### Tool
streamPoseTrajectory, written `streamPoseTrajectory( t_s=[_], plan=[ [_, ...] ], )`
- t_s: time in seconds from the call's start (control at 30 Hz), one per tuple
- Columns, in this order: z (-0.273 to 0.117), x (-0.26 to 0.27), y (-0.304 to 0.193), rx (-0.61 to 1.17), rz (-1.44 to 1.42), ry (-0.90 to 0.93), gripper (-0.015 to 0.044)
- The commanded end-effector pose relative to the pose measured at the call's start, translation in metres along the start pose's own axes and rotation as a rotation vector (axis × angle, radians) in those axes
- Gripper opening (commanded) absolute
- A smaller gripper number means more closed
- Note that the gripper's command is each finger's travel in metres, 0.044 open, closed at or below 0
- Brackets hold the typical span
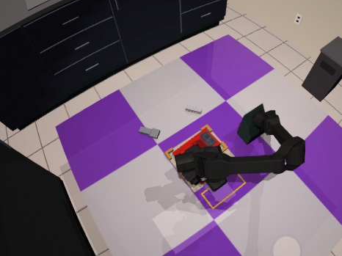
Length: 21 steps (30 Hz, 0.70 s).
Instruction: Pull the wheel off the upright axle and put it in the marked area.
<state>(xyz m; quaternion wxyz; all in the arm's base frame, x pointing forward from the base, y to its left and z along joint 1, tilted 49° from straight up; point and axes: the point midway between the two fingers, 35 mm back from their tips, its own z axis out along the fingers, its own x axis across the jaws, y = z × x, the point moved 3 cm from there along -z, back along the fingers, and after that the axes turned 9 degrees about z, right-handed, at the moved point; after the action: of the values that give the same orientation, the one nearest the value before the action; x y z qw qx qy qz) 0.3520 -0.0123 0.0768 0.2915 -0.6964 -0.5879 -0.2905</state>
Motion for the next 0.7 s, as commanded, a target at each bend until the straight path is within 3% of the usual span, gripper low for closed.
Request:
streamPoseTrajectory(
  t_s=[0.0, 0.2, 0.43, 0.57, 0.67],
  plan=[
    [-0.02, -0.002, 0.002, -0.005, -0.004, -0.005, 0.03],
    [-0.005, -0.003, 0.003, -0.006, -0.004, -0.006, 0.03],
    [0.053, -0.002, 0.002, -0.005, -0.005, -0.002, 0.03],
    [0.055, -0.002, 0.002, -0.005, -0.005, -0.002, 0.03],
    [0.052, -0.001, 0.001, 0.004, -0.011, -0.007, 0.0221]
  ],
)
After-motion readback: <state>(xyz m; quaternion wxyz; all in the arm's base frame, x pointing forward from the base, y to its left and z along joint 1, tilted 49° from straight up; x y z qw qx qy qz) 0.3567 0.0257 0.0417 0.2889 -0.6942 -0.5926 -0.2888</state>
